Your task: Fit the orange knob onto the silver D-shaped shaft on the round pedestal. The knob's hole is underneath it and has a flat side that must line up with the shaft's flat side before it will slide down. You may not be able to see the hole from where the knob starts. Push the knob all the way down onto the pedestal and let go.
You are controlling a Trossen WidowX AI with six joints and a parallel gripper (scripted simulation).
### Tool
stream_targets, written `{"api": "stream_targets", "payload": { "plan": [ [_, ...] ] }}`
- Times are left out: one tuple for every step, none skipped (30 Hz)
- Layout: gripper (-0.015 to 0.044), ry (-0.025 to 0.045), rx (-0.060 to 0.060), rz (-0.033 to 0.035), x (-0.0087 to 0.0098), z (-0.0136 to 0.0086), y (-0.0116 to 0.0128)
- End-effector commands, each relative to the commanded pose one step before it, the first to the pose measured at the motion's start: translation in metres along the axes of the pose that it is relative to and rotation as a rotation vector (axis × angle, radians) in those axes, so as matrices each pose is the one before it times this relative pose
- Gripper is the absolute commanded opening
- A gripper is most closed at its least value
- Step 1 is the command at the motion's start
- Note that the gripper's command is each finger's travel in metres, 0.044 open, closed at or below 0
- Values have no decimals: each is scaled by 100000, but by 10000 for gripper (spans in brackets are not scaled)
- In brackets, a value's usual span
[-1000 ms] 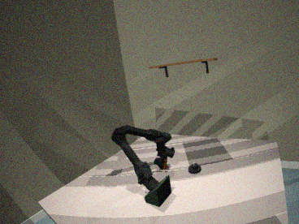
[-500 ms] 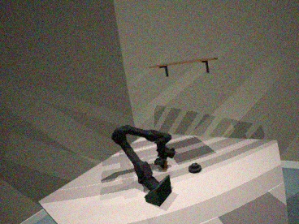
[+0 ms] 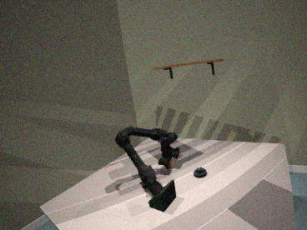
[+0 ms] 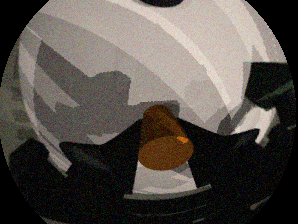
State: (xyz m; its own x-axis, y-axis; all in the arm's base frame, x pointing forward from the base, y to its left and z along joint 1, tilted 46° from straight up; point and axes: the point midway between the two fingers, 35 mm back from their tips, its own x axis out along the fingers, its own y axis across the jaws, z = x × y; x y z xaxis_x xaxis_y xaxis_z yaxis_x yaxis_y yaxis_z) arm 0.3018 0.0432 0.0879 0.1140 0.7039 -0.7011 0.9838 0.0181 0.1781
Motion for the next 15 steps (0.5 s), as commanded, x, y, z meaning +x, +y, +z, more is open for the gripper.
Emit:
{"api": "stream_targets", "payload": {
  "plan": [
    [0, -1216, -186, 672, -2188, 396, 358],
    [0, -68, 14, -29, -562, 36, 24],
    [0, -48, 13, -29, -564, 29, 13],
    [0, -29, 12, -28, -567, 21, 2],
    [0, -9, 11, -26, -569, 14, -9],
    [0, 11, 10, -24, -570, 6, -19],
    [0, 30, 9, -21, -572, -2, -29],
    [0, 50, 7, -17, -573, -11, -40],
    [0, 69, 5, -13, -574, -20, -50],
    [0, 88, 3, -9, -574, -29, -59],
    [0, 108, 1, -4, -574, -38, -69],
    [0, 127, -1, 2, -575, -47, -78],
    [0, 146, -4, 8, -574, -57, -87],
    [0, 165, -7, 15, -574, -66, -96],
    [0, 183, -10, 22, -572, -76, -105]
  ]
}}
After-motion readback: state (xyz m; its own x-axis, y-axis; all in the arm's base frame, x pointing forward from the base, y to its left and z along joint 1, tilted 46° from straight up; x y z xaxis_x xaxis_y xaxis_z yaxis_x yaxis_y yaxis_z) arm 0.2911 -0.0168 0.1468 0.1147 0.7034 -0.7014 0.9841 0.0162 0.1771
